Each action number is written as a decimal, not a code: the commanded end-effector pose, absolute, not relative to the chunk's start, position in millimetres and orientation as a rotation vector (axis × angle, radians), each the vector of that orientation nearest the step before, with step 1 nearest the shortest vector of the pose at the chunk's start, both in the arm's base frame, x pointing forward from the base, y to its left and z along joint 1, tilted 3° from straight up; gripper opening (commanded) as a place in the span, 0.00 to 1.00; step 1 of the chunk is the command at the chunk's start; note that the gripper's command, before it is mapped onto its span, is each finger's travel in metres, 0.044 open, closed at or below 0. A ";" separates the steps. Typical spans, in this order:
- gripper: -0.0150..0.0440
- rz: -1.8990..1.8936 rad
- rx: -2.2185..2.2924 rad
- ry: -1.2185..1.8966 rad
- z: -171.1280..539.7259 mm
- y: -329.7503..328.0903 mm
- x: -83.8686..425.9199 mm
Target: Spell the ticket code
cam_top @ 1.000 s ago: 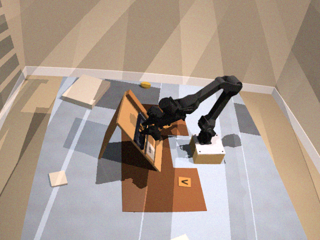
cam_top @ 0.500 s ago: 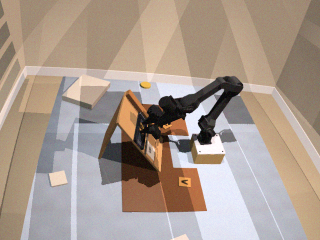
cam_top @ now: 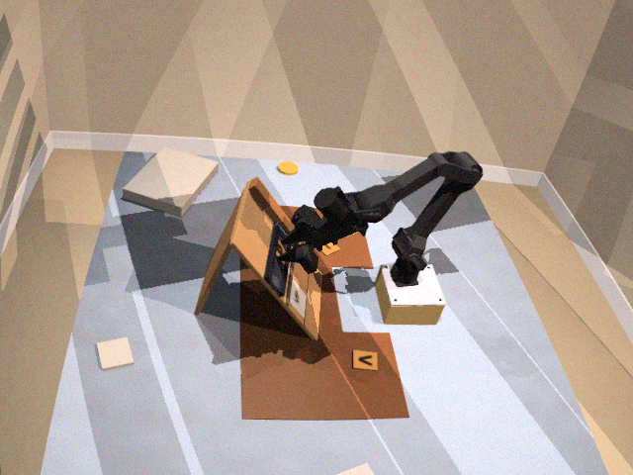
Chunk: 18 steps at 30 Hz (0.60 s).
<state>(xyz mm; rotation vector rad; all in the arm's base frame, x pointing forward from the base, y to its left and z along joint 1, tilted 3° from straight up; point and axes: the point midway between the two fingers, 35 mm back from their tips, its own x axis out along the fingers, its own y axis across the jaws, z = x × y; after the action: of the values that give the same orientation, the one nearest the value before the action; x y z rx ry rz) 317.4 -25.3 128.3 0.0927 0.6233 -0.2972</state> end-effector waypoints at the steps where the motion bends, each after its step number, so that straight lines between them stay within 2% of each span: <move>1: 0.25 -0.293 0.090 0.621 128.9 -27.5 317.1; 18: 0.25 -0.294 0.089 0.621 129.0 -35.8 314.5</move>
<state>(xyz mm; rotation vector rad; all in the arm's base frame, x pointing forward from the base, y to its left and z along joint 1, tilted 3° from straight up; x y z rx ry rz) 314.7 -34.1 128.4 0.0918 0.6233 -0.2974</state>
